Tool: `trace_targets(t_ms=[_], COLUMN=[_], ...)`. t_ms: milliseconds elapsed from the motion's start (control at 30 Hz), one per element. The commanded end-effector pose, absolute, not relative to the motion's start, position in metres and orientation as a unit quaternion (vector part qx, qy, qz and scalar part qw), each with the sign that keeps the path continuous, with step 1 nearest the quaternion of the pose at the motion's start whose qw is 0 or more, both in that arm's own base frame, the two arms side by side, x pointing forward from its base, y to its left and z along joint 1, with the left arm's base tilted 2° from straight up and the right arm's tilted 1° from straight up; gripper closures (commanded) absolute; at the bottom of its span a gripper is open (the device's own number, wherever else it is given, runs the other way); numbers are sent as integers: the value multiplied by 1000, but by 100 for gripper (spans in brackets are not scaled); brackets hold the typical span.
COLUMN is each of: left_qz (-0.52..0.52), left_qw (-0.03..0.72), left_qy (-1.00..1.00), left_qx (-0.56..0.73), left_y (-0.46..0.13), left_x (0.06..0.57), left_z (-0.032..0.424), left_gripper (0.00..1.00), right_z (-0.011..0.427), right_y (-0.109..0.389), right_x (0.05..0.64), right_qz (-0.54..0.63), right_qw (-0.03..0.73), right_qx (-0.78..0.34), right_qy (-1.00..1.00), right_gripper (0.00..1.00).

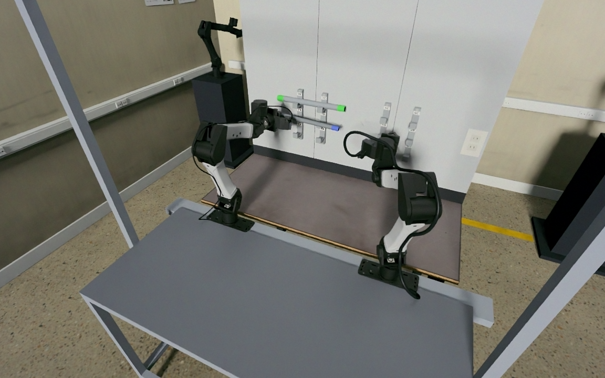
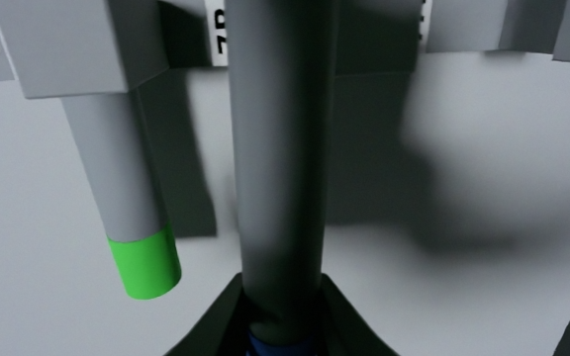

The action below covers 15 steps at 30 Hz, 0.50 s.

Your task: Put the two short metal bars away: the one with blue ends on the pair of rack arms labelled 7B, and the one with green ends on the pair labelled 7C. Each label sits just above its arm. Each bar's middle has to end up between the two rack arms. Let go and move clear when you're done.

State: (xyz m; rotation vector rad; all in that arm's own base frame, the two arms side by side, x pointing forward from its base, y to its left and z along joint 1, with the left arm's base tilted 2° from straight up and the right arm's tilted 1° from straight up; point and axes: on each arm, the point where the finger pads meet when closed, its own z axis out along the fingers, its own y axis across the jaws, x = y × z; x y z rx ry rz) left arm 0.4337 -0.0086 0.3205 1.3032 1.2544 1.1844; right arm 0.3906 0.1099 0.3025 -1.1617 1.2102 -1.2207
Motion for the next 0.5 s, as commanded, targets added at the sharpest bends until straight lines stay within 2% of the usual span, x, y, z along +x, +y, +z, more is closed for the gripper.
trace_targets(t_ms=[0, 467], left_qz=[502, 502], left_qw=[512, 512], left_qy=[497, 497], left_qx=[489, 489], left_y=[-6, -5], left_x=[427, 437], left_z=[371, 371], left_gripper=[100, 100], right_z=[296, 296], right_y=[107, 107], right_x=[388, 388], right_qz=[-504, -504], right_qw=[501, 501], right_qx=[-492, -492], right_qy=[504, 504], right_gripper=[0, 0])
